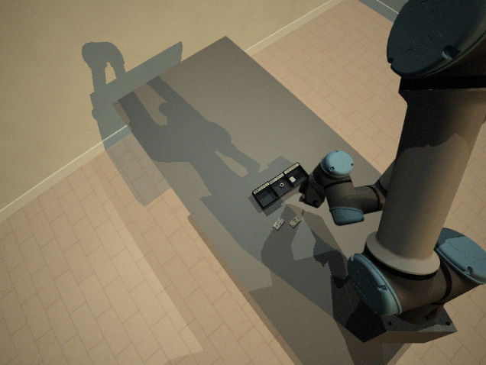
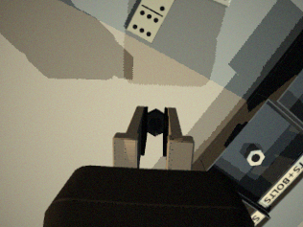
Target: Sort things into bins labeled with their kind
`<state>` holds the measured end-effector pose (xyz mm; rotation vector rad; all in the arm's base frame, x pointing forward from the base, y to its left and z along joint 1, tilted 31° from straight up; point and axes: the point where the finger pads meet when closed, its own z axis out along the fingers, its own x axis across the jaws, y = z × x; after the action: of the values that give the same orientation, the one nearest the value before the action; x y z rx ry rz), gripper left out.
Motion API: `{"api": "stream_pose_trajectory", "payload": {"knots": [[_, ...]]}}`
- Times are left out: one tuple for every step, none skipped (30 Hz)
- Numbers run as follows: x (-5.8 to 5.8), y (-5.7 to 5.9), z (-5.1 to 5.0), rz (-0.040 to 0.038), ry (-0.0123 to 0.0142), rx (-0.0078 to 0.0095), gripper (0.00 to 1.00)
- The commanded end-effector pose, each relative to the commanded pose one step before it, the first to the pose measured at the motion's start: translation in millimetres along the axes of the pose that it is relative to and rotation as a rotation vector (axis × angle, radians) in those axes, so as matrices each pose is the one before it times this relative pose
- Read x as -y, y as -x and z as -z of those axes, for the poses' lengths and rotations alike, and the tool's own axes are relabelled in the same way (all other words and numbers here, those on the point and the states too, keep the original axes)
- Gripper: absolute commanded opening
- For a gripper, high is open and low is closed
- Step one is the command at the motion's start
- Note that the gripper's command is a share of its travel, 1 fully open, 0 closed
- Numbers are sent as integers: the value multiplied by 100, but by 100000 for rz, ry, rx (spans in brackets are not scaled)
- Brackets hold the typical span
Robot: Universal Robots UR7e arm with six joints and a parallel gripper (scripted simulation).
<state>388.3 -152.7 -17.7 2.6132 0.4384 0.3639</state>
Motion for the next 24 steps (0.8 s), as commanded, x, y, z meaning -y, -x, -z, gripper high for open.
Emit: {"api": "stream_pose_trajectory", "payload": {"knots": [[-9,-10,95,2,-49,25,34],[3,3,-6,0,2,-1,34],[-1,-1,2,0,-1,0,34],[0,0,0,0,0,0,34],[0,0,0,0,0,0,34],[-2,-1,3,0,-1,1,34],[0,0,0,0,0,0,34],[-4,-3,-7,0,29,-22,34],[1,1,2,0,-7,5,34],[3,3,402,0,-21,16,34],[-1,-1,243,0,1,-1,34],[0,0,0,0,0,0,34],[-1,-1,1,0,0,0,34],[-1,-1,1,0,0,0,34],[-1,-1,1,0,0,0,34],[0,0,1,0,0,0,34],[-215,-558,-2,0,1,-3,34],[-215,-559,-1,0,1,-3,34],[-215,-560,0,-1,1,-2,34],[-215,-561,1,-1,0,-2,34],[0,0,0,0,0,0,34],[0,0,0,0,0,0,34],[-217,-560,0,-5000,0,-2,34],[-188,-578,3,-5001,-1,2,34]]}}
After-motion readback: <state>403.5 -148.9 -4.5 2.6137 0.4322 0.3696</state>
